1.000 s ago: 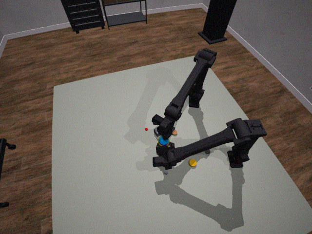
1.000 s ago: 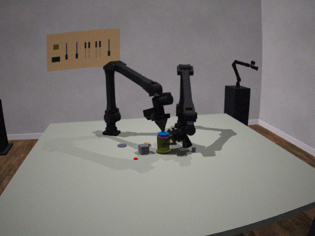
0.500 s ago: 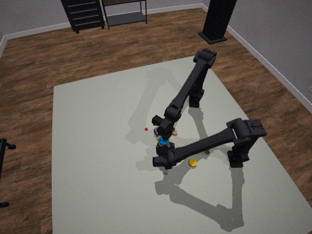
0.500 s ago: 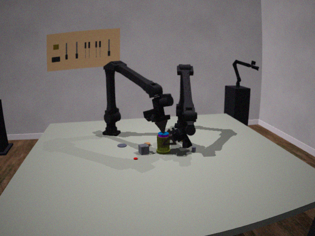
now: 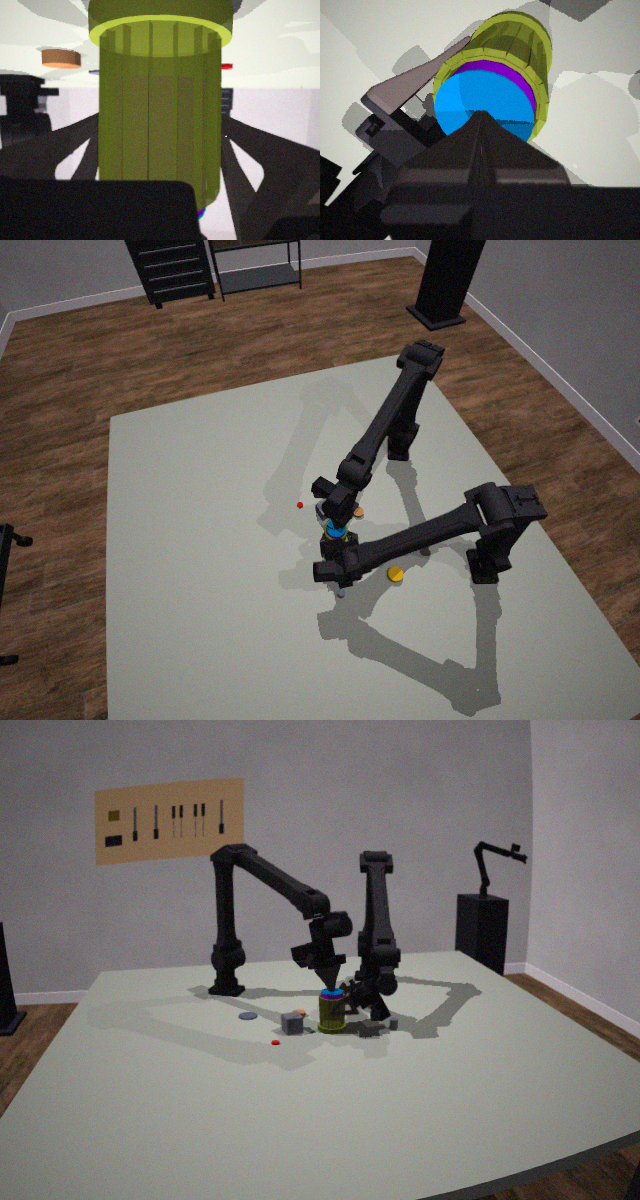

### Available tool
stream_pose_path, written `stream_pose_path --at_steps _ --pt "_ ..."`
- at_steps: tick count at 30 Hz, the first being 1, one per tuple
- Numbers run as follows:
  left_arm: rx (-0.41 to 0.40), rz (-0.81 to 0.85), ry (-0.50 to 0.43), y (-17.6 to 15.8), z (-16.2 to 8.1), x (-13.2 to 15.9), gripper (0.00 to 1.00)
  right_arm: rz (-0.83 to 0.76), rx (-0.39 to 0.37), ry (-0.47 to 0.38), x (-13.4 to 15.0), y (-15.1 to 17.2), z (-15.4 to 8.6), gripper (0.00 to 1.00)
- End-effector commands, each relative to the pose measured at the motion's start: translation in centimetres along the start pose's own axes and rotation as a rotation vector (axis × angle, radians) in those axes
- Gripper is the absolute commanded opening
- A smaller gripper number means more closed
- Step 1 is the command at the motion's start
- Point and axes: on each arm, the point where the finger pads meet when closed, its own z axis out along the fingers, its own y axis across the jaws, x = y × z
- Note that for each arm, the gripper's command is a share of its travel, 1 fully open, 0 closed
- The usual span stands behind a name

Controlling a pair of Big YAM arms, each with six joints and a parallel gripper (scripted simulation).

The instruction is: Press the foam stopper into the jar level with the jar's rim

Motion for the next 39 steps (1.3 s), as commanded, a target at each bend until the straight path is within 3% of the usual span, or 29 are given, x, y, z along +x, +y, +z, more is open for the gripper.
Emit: stream_pose_path --at_steps 1,39 --pt "0.009 0.037 0.007 -0.2 -0.8 2.0 0.64 0.026 0.032 -0.002 -0.7 -0.5 2.1 0.00" --pt "0.009 0.037 0.007 -0.2 -0.8 2.0 0.64 0.026 0.050 -0.002 -0.7 -1.2 3.9 0.00"
